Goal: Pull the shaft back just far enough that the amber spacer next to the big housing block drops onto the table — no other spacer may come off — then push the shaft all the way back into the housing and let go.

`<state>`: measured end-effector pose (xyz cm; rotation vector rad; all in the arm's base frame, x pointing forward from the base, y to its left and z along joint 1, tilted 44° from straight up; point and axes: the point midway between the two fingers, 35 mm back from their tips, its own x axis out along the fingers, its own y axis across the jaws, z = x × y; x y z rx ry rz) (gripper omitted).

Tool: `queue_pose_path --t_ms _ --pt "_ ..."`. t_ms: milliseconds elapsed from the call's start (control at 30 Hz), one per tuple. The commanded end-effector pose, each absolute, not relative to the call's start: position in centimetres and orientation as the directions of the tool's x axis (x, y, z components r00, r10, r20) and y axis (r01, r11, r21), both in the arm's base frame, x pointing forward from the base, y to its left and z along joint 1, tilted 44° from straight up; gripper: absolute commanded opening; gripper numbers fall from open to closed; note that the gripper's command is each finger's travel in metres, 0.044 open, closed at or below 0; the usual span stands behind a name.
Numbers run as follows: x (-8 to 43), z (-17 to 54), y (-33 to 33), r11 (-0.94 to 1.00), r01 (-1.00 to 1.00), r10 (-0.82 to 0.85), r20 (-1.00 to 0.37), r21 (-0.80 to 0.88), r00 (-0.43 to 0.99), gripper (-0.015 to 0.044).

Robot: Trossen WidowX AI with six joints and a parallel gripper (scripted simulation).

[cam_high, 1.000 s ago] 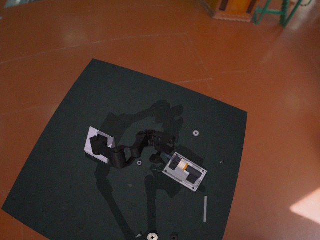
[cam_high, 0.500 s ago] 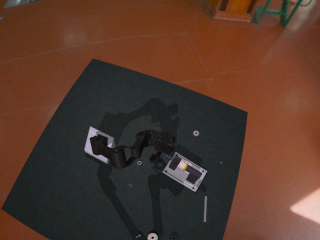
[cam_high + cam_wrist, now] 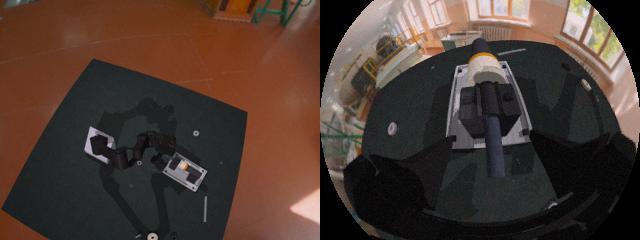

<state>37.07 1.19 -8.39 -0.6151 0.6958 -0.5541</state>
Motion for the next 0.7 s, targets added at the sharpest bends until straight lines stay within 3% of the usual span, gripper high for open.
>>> queue_pose_path --t_ms 0,133,667 --pt "37.59 -8.63 0.80 0.690 0.255 -0.644 -0.413 -0.678 0.643 0.0440" --pt "37.65 -8.67 0.73 0.689 0.256 -0.645 -0.413 -0.678 0.643 0.0440" --pt "37.40 -8.60 0.76 0.688 0.260 -0.648 -0.413 -0.677 0.640 0.0020"
